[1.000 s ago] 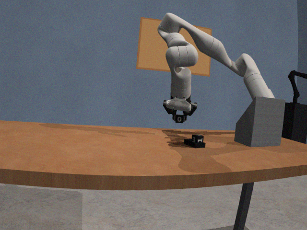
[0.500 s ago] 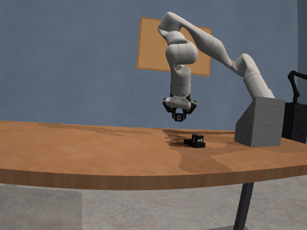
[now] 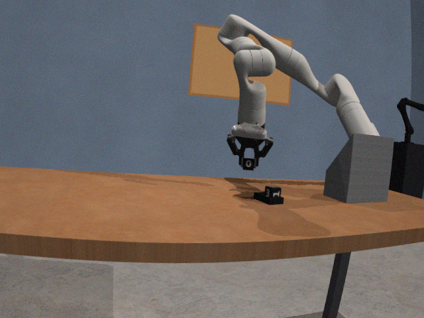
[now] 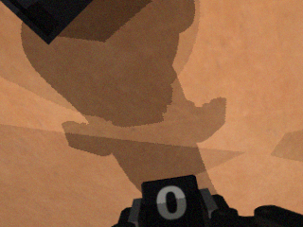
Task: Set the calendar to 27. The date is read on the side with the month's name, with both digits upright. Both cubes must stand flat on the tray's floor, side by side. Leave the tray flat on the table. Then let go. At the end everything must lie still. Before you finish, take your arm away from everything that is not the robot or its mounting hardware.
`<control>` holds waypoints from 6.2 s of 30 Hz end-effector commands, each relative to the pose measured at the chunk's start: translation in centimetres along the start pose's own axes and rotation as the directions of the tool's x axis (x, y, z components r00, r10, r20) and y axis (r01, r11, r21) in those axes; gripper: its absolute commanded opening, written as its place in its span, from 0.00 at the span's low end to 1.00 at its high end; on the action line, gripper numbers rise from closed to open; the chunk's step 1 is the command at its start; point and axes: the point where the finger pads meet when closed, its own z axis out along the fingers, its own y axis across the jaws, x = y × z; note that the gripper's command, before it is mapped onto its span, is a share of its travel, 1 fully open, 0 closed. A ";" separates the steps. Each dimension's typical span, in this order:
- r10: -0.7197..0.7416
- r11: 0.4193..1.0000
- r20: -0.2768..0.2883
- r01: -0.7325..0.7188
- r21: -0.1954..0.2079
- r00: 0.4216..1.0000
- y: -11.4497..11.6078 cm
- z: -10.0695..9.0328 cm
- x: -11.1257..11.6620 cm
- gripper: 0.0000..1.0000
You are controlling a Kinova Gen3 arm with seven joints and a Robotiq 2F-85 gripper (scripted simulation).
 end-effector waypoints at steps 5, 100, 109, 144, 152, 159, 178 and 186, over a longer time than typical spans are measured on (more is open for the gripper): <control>0.017 1.000 -0.041 -0.017 0.001 0.999 0.5 -0.2 -1.0 0.28; 0.012 1.000 -0.761 -0.012 0.006 0.648 0.4 0.3 -1.7 0.28; 0.012 1.000 -0.831 -0.007 0.010 0.556 0.3 0.5 -1.6 0.28; 0.006 1.000 -0.906 0.002 0.007 0.424 0.0 0.6 -1.8 0.28; 0.004 1.000 -0.927 0.015 0.010 0.376 -0.3 0.6 -1.7 0.28; 0.004 1.000 -0.951 0.015 0.009 0.309 -0.3 0.6 -1.7 0.28; 0.005 1.000 -0.975 -0.016 0.001 0.220 0.5 0.8 -2.1 0.28; 0.005 1.000 -0.976 -0.017 0.001 0.219 0.5 0.8 -2.1 0.28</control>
